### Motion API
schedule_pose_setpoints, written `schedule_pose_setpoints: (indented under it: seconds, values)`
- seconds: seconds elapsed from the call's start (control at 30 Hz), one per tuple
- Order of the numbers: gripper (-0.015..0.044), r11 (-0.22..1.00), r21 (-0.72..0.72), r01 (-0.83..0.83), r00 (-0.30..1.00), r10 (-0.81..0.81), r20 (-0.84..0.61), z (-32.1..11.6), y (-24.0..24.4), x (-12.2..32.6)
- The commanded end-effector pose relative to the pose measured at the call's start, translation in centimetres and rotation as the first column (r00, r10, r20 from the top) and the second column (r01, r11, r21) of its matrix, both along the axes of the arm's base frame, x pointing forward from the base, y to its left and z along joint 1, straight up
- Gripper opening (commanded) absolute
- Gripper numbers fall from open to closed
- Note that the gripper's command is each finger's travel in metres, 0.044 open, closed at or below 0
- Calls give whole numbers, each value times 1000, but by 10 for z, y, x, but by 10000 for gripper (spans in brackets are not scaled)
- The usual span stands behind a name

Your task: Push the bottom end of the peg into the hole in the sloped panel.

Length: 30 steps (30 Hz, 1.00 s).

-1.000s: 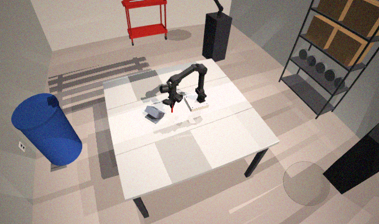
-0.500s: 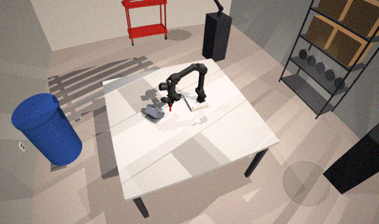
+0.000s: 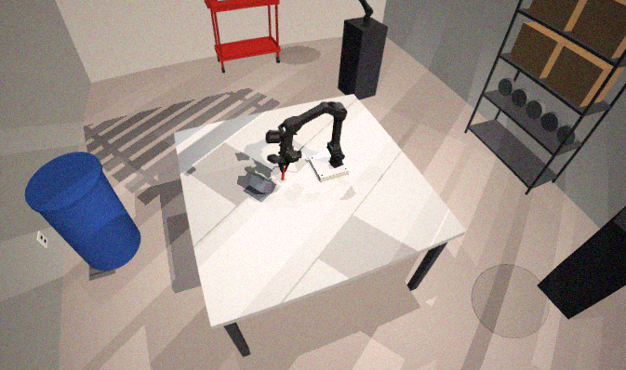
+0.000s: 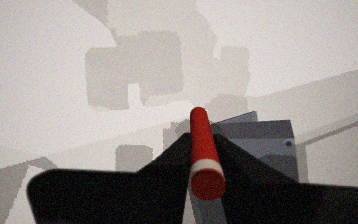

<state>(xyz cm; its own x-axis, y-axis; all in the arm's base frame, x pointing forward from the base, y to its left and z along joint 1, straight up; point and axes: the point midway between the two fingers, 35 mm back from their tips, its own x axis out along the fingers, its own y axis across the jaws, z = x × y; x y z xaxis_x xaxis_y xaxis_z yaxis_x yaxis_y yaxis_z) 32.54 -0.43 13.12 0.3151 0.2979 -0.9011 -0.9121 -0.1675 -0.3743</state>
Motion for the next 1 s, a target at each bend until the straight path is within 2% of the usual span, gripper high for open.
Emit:
schedule_pose_setpoints:
  seconds: [0.0,0.97]
  values:
    - [0,1000,17,24,1000,-25,8,1,-3,-1]
    - [0,970,134,203,975,-213,65,7,-38,3]
